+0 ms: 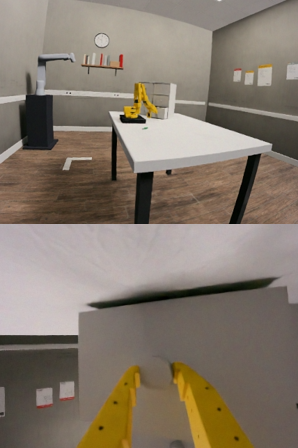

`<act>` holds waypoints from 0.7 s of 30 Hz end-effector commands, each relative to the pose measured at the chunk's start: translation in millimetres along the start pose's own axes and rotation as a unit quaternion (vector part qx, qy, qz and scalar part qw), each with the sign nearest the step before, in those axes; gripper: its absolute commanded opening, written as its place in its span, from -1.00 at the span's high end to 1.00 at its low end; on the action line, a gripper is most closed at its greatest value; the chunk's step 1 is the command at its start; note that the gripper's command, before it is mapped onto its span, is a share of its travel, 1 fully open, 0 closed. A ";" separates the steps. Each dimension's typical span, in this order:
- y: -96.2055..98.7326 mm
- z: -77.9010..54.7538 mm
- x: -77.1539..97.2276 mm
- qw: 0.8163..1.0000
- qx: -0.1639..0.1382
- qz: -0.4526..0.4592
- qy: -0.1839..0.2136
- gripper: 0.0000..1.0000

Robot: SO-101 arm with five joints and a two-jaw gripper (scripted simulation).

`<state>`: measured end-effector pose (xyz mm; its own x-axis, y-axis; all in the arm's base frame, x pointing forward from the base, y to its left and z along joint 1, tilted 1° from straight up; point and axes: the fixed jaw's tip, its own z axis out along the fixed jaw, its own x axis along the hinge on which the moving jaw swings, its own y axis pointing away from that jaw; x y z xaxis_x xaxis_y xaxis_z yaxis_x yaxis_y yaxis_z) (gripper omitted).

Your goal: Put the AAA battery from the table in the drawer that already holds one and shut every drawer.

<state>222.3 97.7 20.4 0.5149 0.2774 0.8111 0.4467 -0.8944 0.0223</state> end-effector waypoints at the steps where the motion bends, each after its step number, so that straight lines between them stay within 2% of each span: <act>1: -1.4 1.1 -0.4 1.000 0.002 -0.004 -0.001 1.00; 15: -1.4 1.1 -0.4 1.000 0.002 -0.004 -0.001 1.00; 21: -3.6 7.7 5.4 1.000 0.006 -0.003 0.000 1.00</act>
<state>226.0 99.8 20.4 0.5135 0.2785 0.8117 0.4479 -0.8938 0.0233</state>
